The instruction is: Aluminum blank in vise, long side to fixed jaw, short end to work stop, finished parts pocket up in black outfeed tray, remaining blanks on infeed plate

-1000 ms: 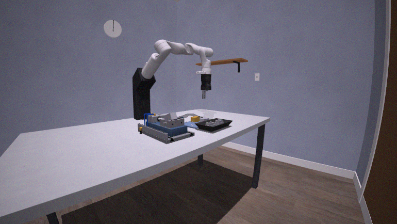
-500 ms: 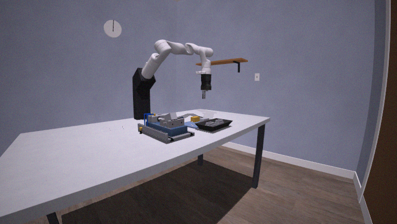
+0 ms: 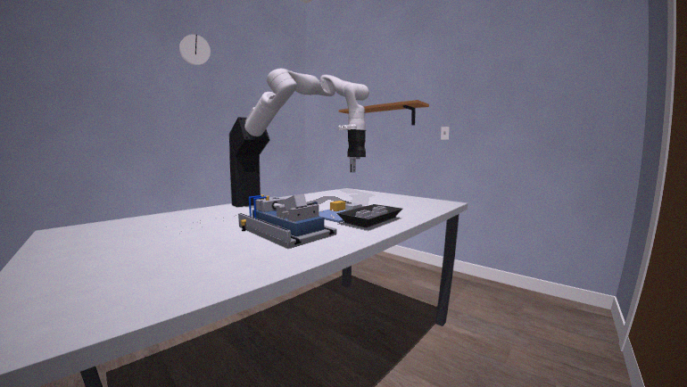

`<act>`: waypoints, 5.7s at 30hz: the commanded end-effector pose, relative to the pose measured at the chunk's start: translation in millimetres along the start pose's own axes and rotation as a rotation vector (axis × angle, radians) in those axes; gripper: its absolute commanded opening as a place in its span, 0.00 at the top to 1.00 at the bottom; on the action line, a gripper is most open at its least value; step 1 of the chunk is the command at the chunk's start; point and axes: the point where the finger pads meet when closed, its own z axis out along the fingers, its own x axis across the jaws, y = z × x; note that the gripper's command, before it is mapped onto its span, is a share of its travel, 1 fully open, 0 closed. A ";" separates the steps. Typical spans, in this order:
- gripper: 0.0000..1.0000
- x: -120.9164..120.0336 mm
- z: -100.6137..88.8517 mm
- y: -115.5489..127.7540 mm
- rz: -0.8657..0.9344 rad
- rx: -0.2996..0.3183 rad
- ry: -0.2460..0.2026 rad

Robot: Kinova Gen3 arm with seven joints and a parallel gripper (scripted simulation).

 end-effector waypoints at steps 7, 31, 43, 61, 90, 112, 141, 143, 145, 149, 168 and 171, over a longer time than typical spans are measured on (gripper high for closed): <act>1.00 -1.2 14.3 -0.7 -0.004 0.005 -0.003; 1.00 -1.9 55.8 -0.6 0.004 0.005 -0.003; 1.00 -2.0 61.7 -1.1 0.005 0.005 -0.003; 1.00 -2.0 61.9 -1.2 0.005 0.005 -0.003; 1.00 -1.9 59.7 -1.7 0.007 0.005 -0.003; 1.00 -0.6 13.9 -4.2 0.008 0.013 0.000; 1.00 -60.5 -5.4 13.0 -0.012 0.001 0.009; 1.00 -79.2 -5.5 14.4 -0.011 0.000 0.010; 1.00 -99.7 -5.6 14.6 -0.010 0.000 0.008; 1.00 -139.2 -6.3 11.8 -0.013 0.003 0.002; 1.00 -166.7 -4.8 6.1 -0.010 0.007 -0.004; 1.00 -166.7 -3.2 6.1 -0.010 0.007 -0.004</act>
